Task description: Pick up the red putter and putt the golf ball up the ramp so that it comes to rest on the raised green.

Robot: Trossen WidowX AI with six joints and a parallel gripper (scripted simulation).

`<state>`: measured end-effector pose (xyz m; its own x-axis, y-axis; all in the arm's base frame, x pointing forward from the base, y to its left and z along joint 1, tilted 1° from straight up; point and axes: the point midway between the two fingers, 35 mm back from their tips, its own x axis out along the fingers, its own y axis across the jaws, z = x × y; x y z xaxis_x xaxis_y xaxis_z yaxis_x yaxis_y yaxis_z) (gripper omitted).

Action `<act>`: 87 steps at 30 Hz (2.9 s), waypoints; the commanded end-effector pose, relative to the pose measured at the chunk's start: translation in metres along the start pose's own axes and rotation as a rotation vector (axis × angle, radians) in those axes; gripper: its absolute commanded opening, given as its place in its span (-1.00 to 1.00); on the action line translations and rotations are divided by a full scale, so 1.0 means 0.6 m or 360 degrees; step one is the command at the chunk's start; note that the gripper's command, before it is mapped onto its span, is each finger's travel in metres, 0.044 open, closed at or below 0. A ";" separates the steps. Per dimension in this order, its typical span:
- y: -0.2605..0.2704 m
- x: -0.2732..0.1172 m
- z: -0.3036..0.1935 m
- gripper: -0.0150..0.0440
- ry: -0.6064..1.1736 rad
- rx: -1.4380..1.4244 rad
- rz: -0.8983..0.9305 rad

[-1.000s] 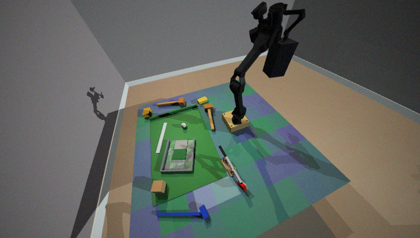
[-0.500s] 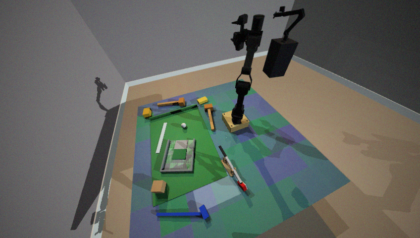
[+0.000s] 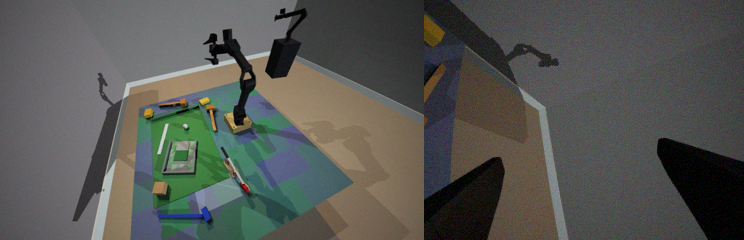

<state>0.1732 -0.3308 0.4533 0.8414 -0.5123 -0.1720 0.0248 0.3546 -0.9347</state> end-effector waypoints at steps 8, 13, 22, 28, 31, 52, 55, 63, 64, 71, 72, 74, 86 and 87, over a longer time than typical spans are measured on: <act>0.172 0.132 0.181 1.00 -0.0333 0.0312 0.0551; 0.259 0.157 0.271 1.00 -0.0434 0.0314 0.0821; 0.423 0.136 0.431 1.00 -0.0567 0.0187 0.1306; 0.530 0.075 0.523 1.00 -0.0648 0.0001 0.1605; 0.581 0.033 0.560 1.00 -0.0681 -0.0119 0.1745; 0.854 -0.339 0.591 1.00 -0.0718 -0.1345 0.2273; 0.874 -0.378 0.578 1.00 -0.0708 -0.1539 0.2251; 0.876 -0.380 0.580 1.00 -0.0708 -0.1553 0.2248; 0.878 -0.380 0.579 1.00 -0.0708 -0.1553 0.2248; 0.913 -0.373 0.570 1.00 -0.0708 -0.1553 0.2248; 0.913 -0.373 0.570 1.00 -0.0708 -0.1553 0.2248; 0.913 -0.373 0.570 1.00 -0.0708 -0.1553 0.2248; 0.950 -0.367 0.558 1.00 -0.0708 -0.1553 0.2248; 0.950 -0.367 0.558 1.00 -0.0708 -0.1553 0.2249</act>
<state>0.1830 0.2469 0.0671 0.0055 0.0368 -0.9993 -0.9388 -0.3439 -0.0179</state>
